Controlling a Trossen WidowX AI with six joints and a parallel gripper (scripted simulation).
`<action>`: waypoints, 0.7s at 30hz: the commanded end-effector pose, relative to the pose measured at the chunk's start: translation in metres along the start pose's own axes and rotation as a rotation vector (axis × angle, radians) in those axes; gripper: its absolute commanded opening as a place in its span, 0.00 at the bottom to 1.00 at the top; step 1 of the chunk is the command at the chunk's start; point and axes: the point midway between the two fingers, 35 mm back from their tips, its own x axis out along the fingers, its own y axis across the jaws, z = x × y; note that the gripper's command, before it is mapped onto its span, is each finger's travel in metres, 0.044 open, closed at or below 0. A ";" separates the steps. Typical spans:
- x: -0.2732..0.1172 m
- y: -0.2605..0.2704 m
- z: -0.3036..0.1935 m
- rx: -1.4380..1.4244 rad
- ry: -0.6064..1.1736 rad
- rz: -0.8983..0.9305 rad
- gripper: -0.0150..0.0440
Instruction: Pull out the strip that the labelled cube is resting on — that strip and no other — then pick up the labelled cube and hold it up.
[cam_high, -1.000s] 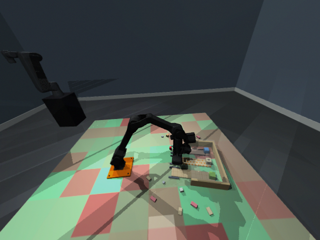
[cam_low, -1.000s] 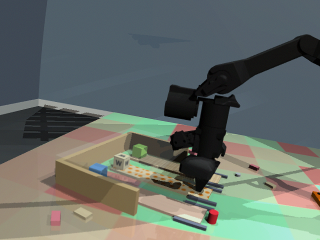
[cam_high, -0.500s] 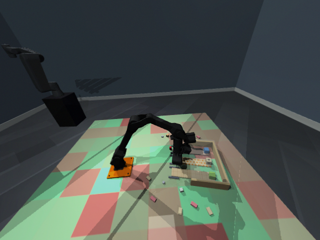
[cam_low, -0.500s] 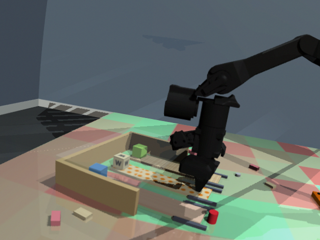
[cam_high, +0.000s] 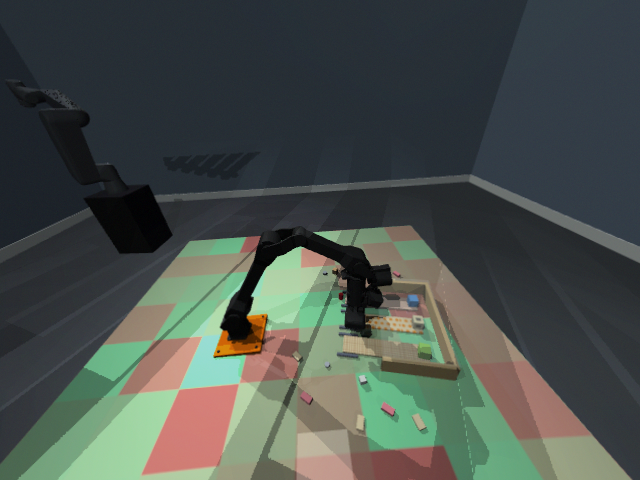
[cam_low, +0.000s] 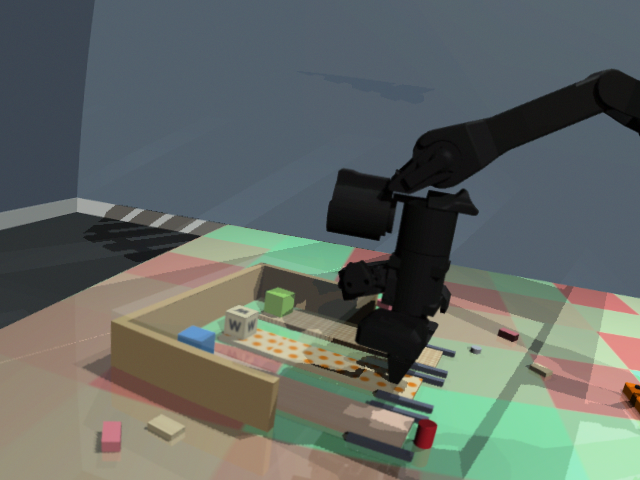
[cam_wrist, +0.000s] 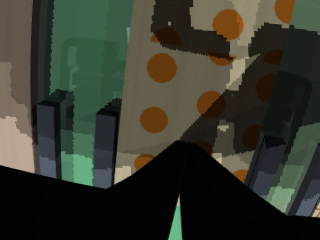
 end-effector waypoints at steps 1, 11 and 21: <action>0.005 0.000 0.001 0.003 0.006 -0.005 0.25; 0.005 0.000 -0.011 0.003 0.007 -0.005 0.25; 0.006 0.000 -0.026 0.003 0.009 -0.005 0.25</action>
